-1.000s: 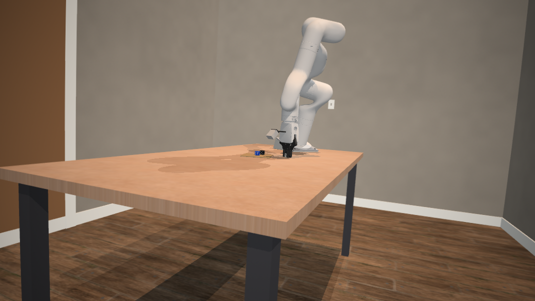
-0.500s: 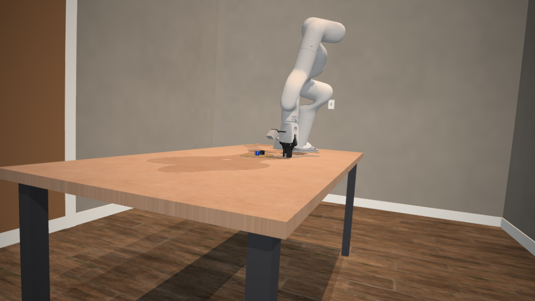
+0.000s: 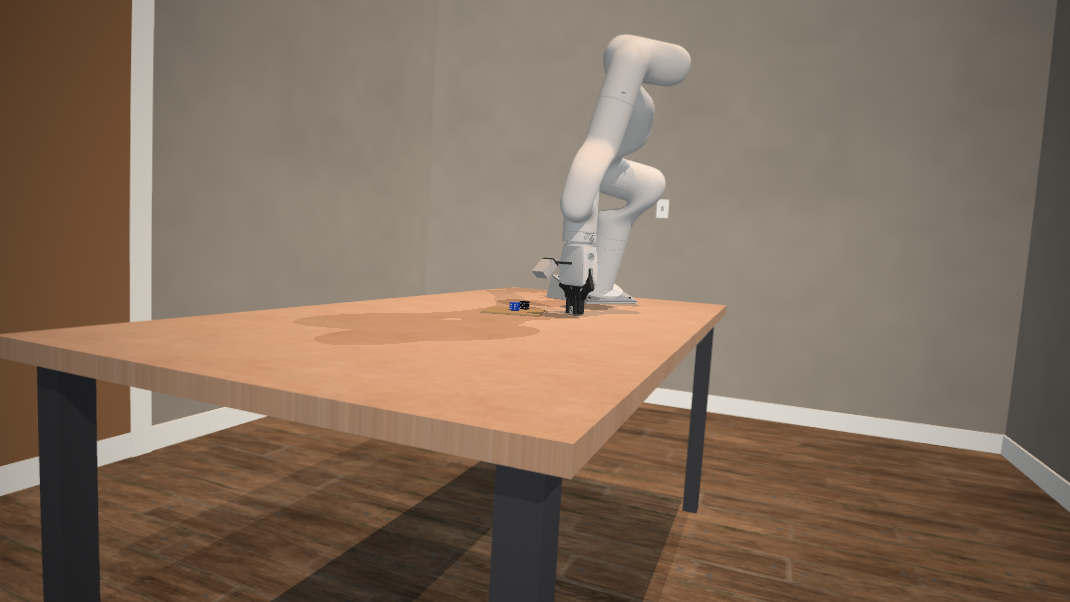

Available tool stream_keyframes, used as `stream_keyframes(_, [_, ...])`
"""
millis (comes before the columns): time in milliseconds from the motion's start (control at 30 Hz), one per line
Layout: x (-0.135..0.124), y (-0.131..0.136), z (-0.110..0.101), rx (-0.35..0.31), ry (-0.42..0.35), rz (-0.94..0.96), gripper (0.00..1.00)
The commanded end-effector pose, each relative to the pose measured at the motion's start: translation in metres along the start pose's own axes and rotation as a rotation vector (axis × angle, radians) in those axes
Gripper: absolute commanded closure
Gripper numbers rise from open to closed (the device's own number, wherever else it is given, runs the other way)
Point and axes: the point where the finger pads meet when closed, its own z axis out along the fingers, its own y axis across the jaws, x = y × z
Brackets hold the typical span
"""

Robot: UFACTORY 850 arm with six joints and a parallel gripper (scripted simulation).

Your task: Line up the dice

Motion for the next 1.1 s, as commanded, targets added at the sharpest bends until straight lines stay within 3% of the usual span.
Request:
stream_keyframes(0, [0.001, -0.001, -0.006, 0.001, 0.002, 0.0, 0.85])
stream_keyframes(200, [0.001, -0.001, -0.021, 0.001, 0.001, 0.0, 0.85])
stream_keyframes(567, [0.001, 0.0, -0.086, 0.001, 0.002, 0.0, 0.85])
stream_keyframes(800, [0.001, 0.0, -0.099, 0.001, 0.002, 0.0, 0.85])
stream_keyframes(1067, [0.001, 0.0, -0.1, 0.001, 0.002, 0.0, 0.85])
